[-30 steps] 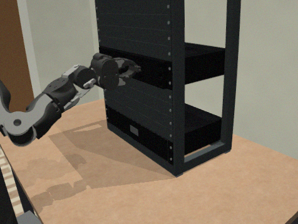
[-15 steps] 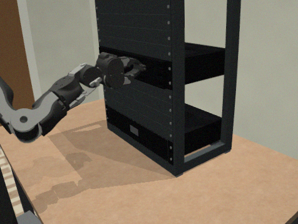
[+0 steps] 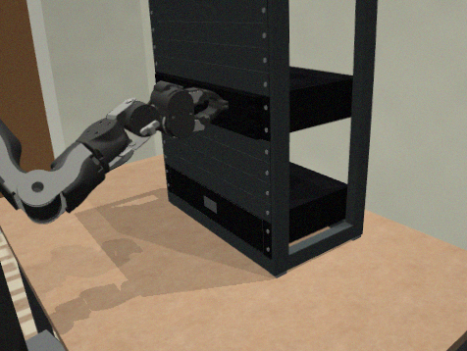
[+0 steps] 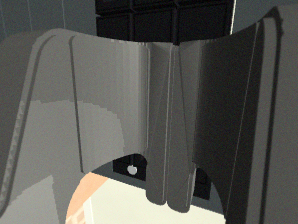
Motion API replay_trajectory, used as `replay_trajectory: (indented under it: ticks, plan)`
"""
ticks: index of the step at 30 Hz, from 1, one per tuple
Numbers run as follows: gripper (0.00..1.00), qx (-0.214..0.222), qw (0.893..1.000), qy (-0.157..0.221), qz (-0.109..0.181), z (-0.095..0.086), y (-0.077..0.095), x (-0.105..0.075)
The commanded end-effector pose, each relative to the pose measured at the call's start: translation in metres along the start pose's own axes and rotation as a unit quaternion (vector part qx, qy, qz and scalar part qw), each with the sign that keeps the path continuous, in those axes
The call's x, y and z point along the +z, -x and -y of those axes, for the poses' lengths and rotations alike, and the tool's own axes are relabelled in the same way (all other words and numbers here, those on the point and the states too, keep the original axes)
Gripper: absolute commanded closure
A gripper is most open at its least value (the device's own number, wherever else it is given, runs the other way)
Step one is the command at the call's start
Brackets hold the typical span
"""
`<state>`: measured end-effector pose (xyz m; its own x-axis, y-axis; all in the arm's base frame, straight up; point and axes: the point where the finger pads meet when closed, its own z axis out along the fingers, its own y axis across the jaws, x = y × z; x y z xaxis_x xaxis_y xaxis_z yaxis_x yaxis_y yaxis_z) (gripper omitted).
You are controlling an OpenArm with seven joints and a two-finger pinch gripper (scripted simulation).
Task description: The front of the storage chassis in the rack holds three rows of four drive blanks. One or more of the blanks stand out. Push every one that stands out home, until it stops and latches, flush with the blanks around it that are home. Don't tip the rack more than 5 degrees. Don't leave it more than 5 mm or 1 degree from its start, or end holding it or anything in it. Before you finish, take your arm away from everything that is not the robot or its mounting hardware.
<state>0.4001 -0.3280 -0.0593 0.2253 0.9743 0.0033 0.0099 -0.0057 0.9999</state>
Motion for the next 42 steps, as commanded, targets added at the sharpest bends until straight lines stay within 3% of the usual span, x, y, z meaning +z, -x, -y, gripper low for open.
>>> replay_trajectory:
  ticks: [1,18,42]
  plan:
    - [1.00,0.000,1.000,0.004,-0.001,-0.002,-0.002,0.000]
    - [1.00,0.000,1.000,0.004,-0.001,-0.002,-0.002,0.000]
    - [1.00,0.000,1.000,0.002,0.000,-0.002,-0.001,0.020]
